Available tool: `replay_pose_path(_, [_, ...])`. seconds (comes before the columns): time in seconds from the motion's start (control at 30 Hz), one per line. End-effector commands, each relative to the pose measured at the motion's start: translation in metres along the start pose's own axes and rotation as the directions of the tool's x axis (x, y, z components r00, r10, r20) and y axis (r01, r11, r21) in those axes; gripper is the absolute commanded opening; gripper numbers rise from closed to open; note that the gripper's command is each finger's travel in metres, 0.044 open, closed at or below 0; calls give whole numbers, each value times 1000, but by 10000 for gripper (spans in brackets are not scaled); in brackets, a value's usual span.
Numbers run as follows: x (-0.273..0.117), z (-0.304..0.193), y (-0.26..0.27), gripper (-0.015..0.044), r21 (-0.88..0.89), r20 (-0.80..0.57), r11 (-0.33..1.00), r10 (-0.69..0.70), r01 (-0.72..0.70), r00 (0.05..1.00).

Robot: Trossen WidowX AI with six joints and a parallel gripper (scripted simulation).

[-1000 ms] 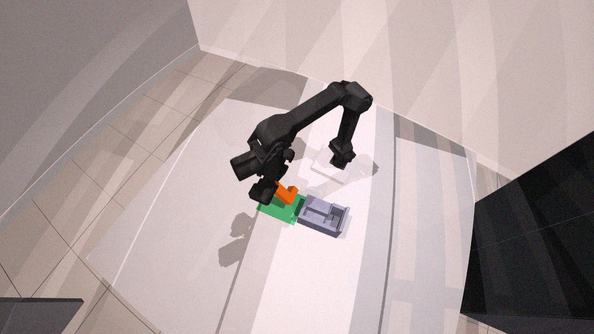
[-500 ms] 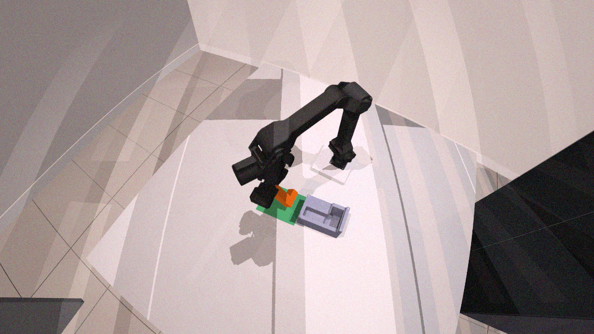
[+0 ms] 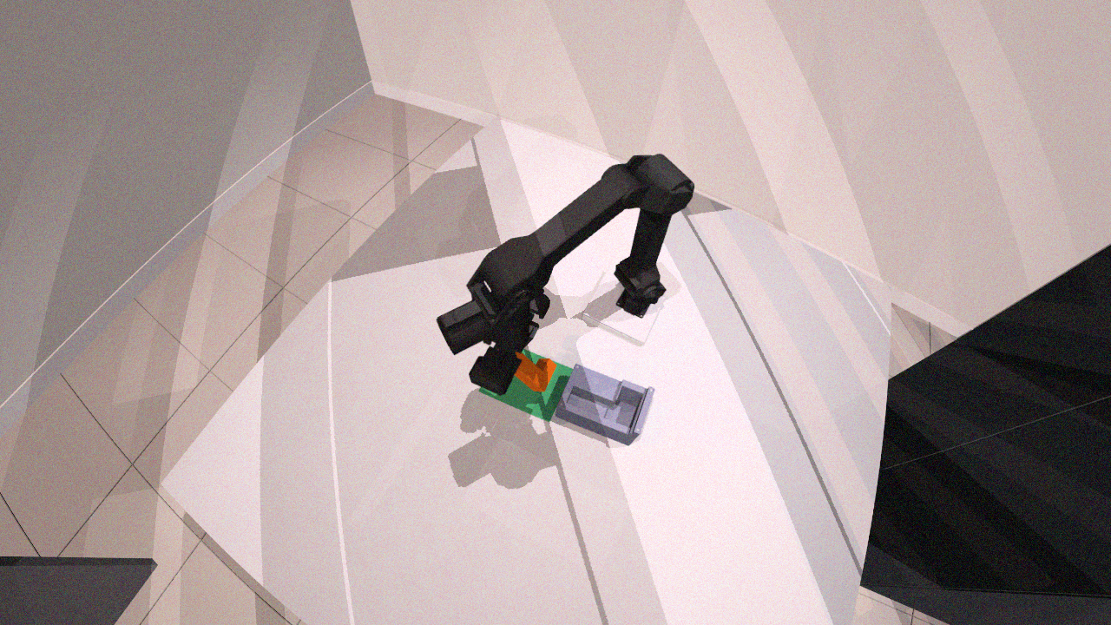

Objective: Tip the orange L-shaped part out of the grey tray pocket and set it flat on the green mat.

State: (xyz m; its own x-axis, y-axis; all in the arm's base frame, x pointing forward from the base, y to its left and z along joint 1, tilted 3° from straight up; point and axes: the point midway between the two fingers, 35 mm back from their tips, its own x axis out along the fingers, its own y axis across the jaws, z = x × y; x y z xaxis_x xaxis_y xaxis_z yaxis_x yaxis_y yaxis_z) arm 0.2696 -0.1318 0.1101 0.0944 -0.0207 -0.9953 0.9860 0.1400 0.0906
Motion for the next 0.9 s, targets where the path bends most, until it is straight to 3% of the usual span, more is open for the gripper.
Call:
replay_pose_path(0.0, [7,-2,-2,0,1,-15,1000,-13,13,1000])
replay_pose_path(0.83, [5,-1,-1,0,0,-5,1000,-8,8,1000])
replay_pose_path(0.87, [5,-1,-1,26,0,-5,1000,-8,8,1000])
